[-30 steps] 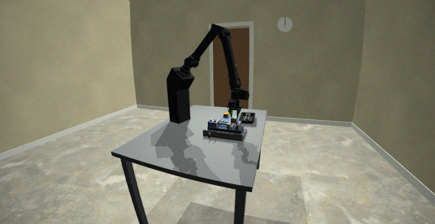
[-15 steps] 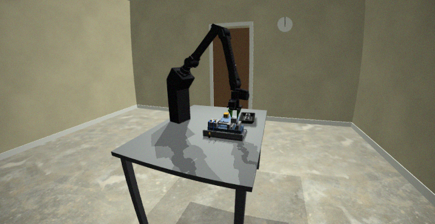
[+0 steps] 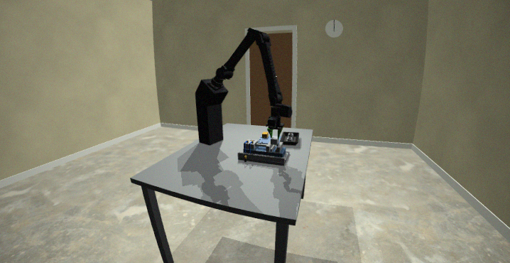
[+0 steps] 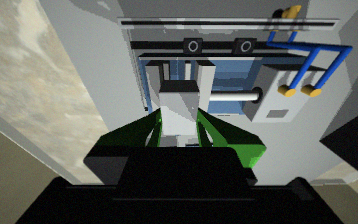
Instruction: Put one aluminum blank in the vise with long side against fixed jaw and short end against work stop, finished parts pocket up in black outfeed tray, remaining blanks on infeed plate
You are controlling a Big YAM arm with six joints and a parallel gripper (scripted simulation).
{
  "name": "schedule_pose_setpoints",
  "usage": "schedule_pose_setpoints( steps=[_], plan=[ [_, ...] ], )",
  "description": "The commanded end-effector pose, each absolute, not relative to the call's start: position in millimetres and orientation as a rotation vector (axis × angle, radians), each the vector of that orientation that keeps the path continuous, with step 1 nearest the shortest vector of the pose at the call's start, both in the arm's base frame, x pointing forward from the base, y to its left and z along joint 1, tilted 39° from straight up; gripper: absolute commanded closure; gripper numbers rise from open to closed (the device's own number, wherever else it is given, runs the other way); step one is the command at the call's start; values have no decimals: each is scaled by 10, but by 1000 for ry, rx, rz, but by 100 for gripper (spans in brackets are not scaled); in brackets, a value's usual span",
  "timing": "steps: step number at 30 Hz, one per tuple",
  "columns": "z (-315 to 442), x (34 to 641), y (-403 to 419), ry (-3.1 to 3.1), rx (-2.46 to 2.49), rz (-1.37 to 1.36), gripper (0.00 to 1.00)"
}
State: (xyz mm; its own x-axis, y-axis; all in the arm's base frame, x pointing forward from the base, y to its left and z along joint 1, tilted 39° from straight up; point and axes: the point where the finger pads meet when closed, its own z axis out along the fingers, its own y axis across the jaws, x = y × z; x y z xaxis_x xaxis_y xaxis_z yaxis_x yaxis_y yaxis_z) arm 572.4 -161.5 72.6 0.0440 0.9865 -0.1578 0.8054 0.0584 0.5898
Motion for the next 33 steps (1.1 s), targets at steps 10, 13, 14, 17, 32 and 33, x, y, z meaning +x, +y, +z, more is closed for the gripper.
schedule_pose_setpoints(
  steps=[10,13,14,17,32,33],
  plan=[
    [956,5879,-1564,1777,1745,470,100],
    [940,5878,-1564,1779,1747,468,100],
    [934,5877,-1564,1779,1748,468,100],
    [913,5878,-1564,1781,1750,467,100],
    [863,5872,-1563,1786,1754,463,100],
    [869,5871,-1563,1786,1753,463,100]
  ],
)
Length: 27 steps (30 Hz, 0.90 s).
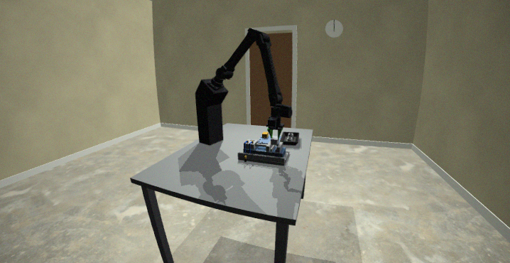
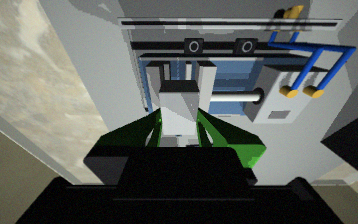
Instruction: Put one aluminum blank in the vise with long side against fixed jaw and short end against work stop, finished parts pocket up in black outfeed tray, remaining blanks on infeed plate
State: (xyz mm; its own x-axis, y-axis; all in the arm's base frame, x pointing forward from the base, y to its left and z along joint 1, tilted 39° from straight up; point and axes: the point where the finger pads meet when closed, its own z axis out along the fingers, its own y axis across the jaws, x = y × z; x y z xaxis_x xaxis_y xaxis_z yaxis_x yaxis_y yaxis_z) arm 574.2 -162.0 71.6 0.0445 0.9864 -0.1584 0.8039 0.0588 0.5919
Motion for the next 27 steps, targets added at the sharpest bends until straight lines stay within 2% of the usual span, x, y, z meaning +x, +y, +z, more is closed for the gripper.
schedule_pose_setpoints(
  steps=[1,27],
  plan=[
    [873,5870,-1563,1785,1753,464,100],
    [827,5860,-1560,1791,1757,460,100]
  ],
)
